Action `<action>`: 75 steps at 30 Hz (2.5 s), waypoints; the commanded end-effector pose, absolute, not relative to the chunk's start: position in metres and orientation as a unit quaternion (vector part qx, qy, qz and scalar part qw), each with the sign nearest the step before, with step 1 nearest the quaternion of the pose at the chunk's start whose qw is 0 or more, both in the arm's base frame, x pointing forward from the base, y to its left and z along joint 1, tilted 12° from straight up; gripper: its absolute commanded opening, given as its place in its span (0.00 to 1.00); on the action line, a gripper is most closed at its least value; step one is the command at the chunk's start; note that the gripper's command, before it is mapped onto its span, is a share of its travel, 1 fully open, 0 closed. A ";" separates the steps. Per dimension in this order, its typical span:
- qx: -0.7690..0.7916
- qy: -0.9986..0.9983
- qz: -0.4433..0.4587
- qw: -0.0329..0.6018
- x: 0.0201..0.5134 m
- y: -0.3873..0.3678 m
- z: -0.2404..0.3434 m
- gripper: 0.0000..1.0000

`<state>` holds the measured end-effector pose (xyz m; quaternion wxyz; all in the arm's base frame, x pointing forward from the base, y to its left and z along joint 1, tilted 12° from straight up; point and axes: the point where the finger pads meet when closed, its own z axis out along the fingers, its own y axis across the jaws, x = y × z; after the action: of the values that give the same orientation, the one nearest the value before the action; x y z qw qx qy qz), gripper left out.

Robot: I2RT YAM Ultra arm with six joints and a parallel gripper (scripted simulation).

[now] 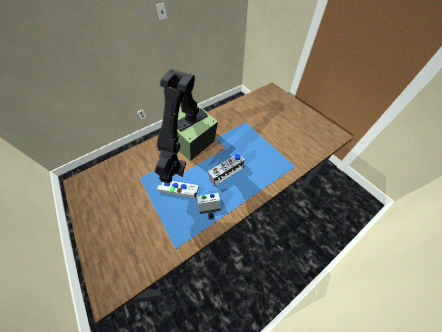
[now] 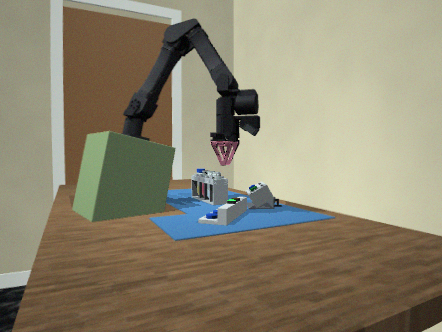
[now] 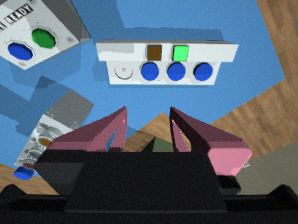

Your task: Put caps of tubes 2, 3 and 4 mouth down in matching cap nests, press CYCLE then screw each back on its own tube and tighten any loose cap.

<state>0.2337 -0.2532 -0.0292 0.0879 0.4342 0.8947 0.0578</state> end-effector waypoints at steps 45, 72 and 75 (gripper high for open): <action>0.435 0.894 0.055 0.094 0.260 -0.253 -0.152 0.47; 0.435 0.894 0.055 0.094 0.261 -0.254 -0.154 0.47; 0.435 0.894 0.055 0.094 0.261 -0.254 -0.155 0.47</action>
<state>0.2568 -0.2478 -0.1589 0.0825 0.4347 0.8948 0.0601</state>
